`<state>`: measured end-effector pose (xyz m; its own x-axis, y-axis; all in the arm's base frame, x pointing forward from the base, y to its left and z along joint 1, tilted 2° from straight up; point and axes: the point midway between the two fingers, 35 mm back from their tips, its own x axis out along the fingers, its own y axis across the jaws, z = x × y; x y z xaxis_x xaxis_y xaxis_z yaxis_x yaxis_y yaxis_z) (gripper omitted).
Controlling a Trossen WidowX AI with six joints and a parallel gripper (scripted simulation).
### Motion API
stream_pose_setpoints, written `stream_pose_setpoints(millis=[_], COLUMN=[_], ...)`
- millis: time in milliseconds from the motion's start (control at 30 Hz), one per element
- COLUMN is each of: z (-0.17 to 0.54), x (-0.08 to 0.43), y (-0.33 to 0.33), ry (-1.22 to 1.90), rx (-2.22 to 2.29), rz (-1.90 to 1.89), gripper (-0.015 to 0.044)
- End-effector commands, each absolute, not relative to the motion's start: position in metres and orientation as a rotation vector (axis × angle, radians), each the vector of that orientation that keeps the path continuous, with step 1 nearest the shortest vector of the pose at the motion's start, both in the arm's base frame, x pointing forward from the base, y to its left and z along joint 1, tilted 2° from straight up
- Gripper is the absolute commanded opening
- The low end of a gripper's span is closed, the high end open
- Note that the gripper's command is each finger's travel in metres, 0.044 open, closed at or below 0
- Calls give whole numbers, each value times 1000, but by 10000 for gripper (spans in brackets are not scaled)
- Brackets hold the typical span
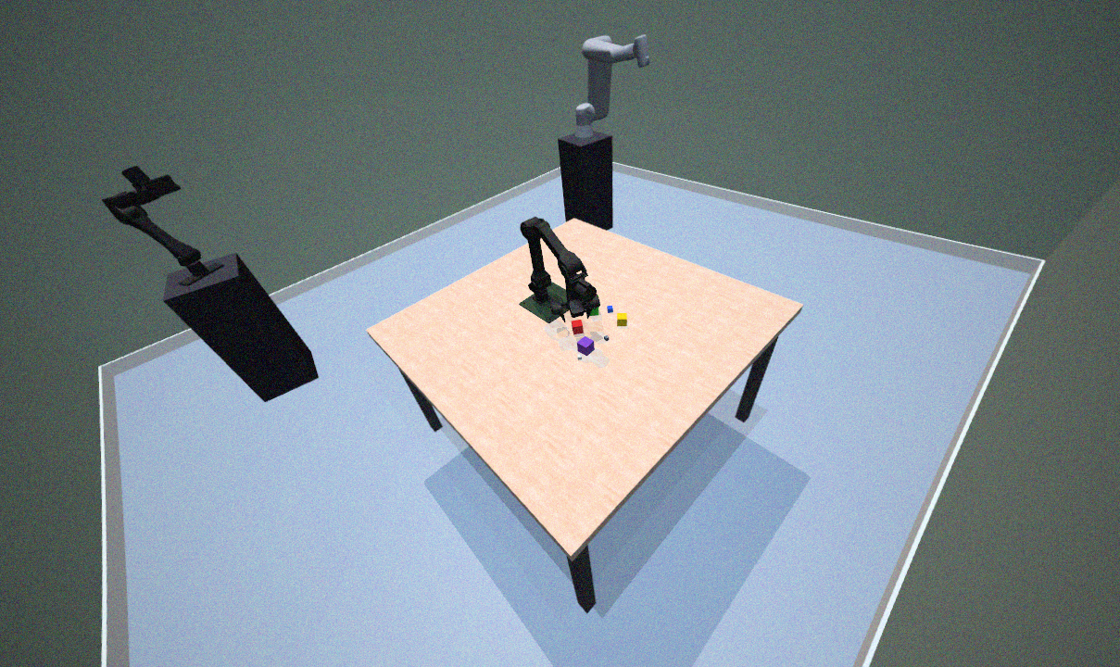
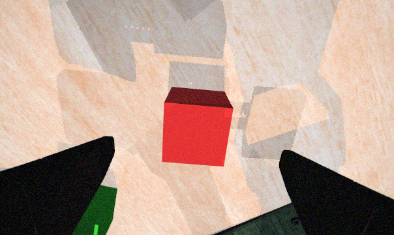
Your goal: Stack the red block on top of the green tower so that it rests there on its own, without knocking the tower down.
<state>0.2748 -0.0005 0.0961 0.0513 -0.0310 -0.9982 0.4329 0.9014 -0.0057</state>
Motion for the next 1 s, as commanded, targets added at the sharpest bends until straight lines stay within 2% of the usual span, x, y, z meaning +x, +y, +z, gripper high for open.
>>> stream_pose_setpoints(millis=[0, 967], z=[93, 48], x=[276, 278], y=[0, -1], ry=[1483, 1483], rx=[342, 341], rz=[-365, -365], gripper=[440, 440])
